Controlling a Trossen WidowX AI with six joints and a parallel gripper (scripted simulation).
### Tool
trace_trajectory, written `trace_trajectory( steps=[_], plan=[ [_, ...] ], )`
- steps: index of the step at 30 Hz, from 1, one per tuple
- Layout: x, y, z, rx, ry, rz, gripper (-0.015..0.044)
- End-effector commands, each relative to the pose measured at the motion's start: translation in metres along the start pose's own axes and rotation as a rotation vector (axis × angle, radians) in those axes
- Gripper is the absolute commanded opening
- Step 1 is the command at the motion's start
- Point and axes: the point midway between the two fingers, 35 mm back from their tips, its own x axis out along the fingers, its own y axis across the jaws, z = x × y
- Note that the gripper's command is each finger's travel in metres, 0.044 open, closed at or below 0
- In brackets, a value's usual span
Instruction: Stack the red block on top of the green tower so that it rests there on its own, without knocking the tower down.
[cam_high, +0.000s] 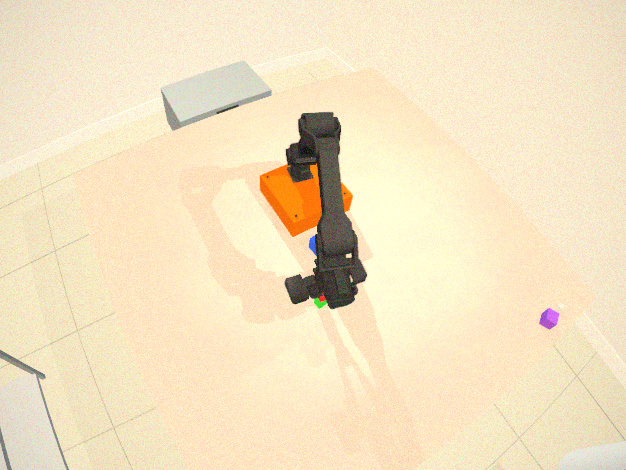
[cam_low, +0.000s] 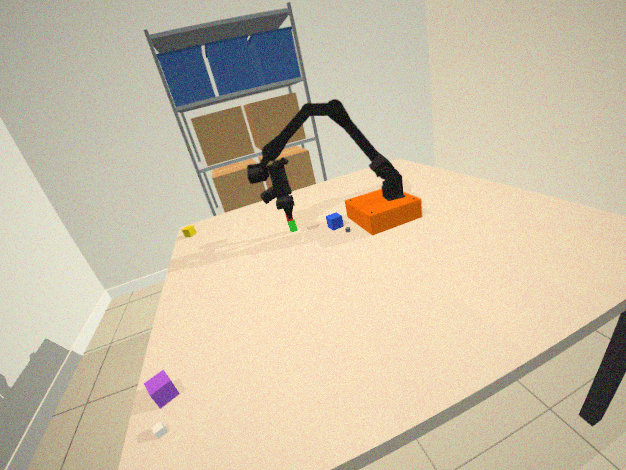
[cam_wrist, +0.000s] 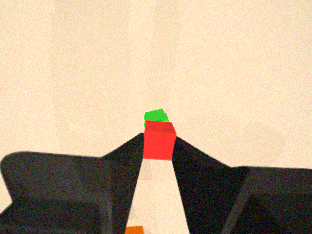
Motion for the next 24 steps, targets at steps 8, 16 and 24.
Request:
trace_trajectory(
  steps=[8,16,24],
  plan=[
    [0.0013,-0.0008,-0.0003,-0.003,-0.001,-0.005,0.0],
    [0.0024,-0.0008,-0.0003,-0.003,-0.001,-0.005,0.0],
    [-0.0036,-0.001,-0.0003,-0.003,-0.001,-0.005,0.0]
  ],
)
